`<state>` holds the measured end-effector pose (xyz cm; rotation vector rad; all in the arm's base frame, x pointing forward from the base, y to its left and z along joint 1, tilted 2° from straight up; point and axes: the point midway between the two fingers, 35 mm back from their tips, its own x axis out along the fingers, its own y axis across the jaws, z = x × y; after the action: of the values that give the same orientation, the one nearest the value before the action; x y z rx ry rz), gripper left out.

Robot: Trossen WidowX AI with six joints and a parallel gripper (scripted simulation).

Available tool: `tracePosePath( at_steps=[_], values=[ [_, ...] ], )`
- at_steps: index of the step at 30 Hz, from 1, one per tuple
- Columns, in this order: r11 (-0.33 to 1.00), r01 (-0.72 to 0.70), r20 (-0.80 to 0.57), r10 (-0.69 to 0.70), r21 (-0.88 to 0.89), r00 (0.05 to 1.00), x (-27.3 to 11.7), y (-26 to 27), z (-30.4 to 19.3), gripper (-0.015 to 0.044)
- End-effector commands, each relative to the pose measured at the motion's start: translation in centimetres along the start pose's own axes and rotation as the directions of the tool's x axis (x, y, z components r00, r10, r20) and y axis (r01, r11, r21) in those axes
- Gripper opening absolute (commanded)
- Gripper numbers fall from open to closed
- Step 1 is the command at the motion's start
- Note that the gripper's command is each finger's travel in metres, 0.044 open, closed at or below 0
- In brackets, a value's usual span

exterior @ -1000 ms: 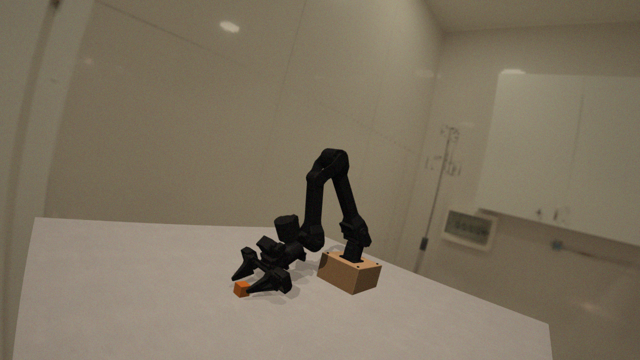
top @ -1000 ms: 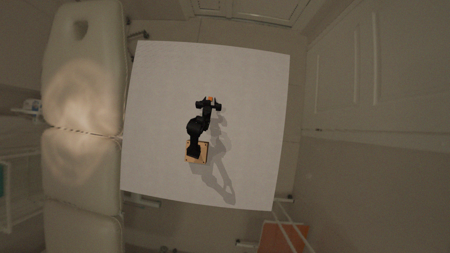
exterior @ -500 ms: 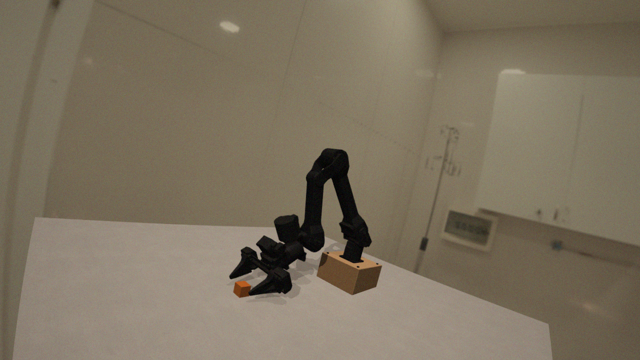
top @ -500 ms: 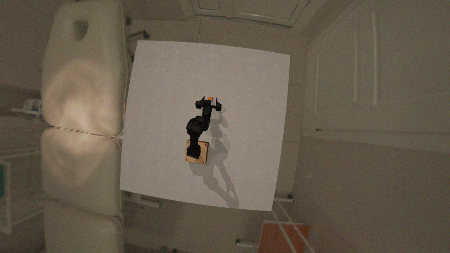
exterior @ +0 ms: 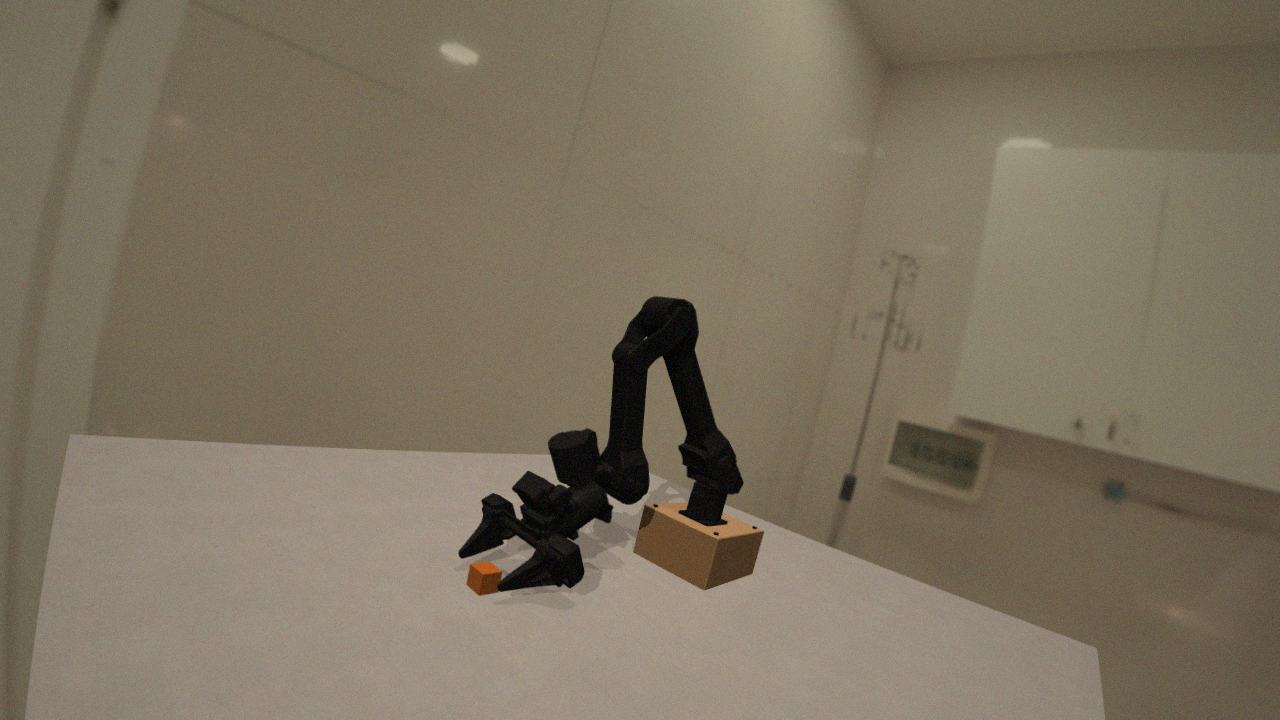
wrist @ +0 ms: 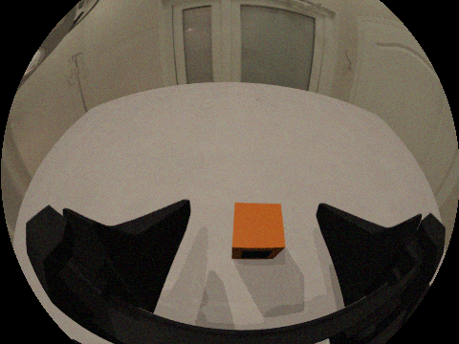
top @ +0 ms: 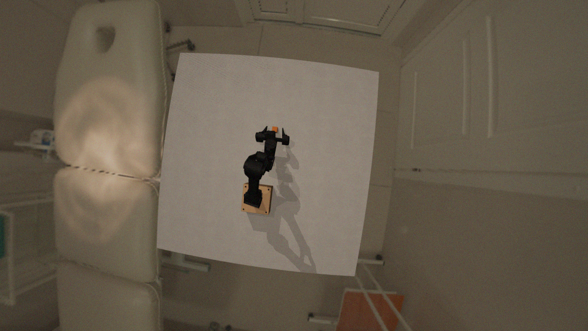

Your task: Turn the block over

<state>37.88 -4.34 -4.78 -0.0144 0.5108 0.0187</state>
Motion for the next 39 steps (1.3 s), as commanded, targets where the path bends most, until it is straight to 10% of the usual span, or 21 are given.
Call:
tracePosePath(
  at_steps=[1,23,39],
  values=[
    [1.0,-0.003,0.001,0.003,0.006,1.0,0.0,0.0,0.0,0.044],
    [1.0,-0.003,-0.5,0.005,0.005,0.866,-5.0,0.0,5.3,0.044],
    [1.0,-0.003,-0.506,0.005,0.005,0.862,-5.0,0.0,5.3,0.044]
  ],
)
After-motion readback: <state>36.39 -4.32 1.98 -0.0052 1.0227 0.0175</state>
